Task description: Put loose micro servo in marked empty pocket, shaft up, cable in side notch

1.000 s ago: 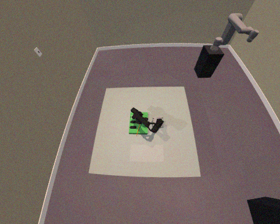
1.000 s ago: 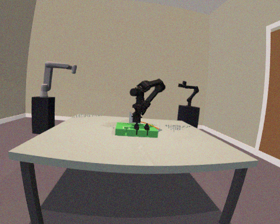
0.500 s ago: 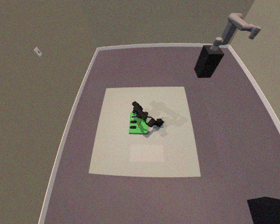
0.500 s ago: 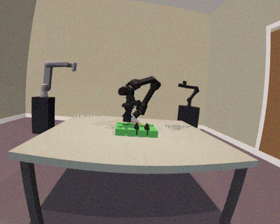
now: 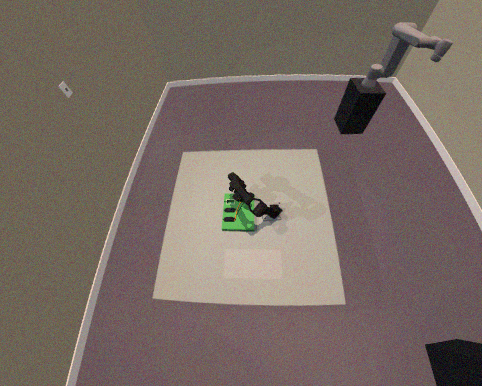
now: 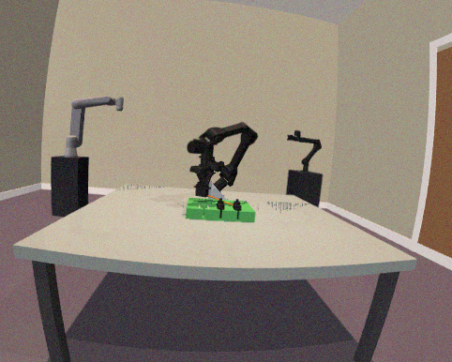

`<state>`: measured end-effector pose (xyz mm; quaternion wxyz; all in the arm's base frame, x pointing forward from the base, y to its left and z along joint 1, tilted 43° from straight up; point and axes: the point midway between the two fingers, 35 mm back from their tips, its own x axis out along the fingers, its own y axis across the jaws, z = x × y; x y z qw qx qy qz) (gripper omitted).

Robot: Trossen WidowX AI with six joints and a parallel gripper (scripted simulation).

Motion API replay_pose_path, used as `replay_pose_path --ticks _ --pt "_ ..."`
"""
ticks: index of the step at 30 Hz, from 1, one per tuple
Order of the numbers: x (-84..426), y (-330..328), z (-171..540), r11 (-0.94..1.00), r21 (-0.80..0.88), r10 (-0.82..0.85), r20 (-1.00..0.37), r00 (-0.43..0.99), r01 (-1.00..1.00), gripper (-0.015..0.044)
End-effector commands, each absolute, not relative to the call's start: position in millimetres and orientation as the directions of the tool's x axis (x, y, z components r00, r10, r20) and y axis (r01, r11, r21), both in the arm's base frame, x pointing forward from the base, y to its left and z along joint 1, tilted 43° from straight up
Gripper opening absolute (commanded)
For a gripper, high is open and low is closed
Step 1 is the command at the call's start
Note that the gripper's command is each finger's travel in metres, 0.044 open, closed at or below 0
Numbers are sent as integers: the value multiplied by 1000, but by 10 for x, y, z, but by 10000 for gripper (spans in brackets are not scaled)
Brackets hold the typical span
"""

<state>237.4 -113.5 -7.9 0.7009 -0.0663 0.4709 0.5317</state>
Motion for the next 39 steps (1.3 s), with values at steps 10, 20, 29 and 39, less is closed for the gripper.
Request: replay_pose_path --ticks 10,20,29,39 --pt "2389 -1161 -75 640 591 676 -737 -5 -491 0" --pt "2389 -1162 -75 725 667 676 -736 -5 -168 0" --pt "2389 -1162 -75 736 676 676 -736 -5 21 0" --pt "2690 -1174 -83 736 676 676 -737 -4 19 0"
